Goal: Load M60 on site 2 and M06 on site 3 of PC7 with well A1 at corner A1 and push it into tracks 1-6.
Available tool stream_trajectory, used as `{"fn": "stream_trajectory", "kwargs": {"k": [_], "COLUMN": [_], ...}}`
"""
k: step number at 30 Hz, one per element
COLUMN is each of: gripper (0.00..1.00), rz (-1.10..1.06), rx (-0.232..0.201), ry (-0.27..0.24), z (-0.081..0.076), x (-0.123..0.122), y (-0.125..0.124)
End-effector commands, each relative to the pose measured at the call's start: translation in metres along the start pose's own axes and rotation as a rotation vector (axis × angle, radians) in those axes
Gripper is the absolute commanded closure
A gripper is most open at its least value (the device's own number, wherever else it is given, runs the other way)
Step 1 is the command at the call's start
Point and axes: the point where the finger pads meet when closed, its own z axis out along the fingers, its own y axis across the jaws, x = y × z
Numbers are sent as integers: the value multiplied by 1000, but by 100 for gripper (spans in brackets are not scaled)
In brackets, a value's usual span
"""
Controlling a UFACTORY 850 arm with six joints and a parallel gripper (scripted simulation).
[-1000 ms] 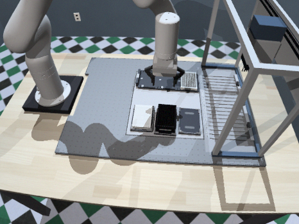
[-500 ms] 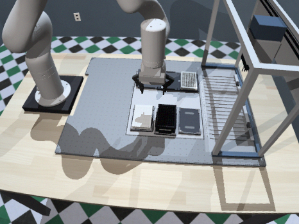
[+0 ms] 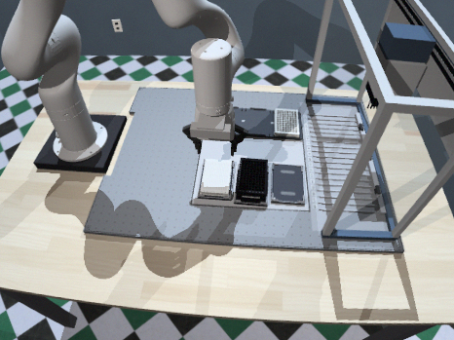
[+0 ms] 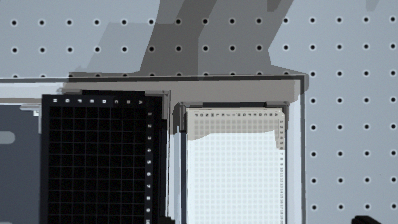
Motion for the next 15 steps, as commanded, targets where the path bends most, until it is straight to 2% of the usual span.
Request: {"fn": "stream_trajectory", "kwargs": {"k": [1,12,15], "gripper": [0,0,0], "rz": [-1,-1,-1], "rx": [3,3,3], "ry": [-1,-1,-1], "z": [-1,-1,4], "x": [4,4,4], "y": [2,2,2]}}
